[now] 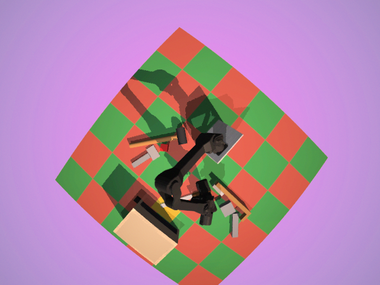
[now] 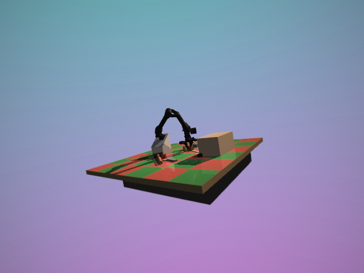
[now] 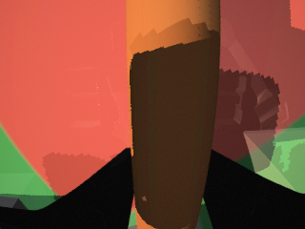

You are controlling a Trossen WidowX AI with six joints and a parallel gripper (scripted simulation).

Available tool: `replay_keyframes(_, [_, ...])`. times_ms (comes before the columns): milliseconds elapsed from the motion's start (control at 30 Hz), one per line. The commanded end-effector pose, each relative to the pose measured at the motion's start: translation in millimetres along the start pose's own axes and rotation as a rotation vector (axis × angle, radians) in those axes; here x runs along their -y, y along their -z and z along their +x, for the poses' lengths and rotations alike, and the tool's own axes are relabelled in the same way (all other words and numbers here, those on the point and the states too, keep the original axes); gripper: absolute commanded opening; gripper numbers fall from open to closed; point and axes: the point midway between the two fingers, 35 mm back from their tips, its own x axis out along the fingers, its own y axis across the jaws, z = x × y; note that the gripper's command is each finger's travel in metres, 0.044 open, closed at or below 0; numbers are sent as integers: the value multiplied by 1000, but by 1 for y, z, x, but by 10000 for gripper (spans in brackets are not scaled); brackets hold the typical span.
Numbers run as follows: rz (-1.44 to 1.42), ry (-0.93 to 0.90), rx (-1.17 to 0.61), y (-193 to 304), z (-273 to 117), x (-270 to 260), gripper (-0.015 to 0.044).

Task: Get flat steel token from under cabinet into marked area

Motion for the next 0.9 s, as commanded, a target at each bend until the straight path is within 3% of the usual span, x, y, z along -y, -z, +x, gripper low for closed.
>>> replay_keyframes(0, [25, -5, 7, -3, -2, -1, 0])
replay_keyframes(867, [49, -2, 7, -24, -3, 21, 0])
